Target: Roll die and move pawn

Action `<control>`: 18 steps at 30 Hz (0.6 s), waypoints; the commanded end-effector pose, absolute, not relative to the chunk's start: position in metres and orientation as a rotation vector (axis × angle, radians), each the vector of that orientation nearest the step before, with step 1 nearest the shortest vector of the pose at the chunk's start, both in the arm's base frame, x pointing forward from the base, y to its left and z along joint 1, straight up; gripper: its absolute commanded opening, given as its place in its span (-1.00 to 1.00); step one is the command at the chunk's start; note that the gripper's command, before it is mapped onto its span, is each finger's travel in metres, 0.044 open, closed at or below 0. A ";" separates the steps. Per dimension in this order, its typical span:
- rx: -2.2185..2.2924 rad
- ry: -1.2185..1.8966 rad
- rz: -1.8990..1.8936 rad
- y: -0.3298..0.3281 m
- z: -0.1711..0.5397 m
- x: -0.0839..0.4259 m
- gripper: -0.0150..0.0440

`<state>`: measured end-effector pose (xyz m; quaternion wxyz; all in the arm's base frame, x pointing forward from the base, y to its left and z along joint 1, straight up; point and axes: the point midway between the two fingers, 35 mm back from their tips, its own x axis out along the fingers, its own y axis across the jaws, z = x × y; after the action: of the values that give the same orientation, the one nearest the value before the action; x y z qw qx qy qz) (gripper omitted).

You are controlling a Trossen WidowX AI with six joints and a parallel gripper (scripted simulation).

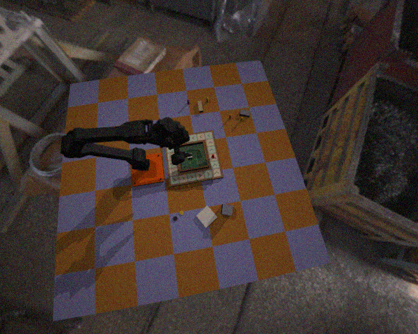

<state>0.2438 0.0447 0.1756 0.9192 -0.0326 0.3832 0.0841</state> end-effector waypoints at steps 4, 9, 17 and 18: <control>-0.104 1.141 0.170 0.048 0.159 0.256 1.00; -0.130 1.405 0.159 0.050 0.145 0.263 1.00; -0.129 1.448 0.154 0.050 0.142 0.264 1.00; -0.133 1.449 0.157 0.050 0.142 0.266 0.91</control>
<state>0.2643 0.0502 0.1387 0.7390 -0.0597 0.6674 0.0698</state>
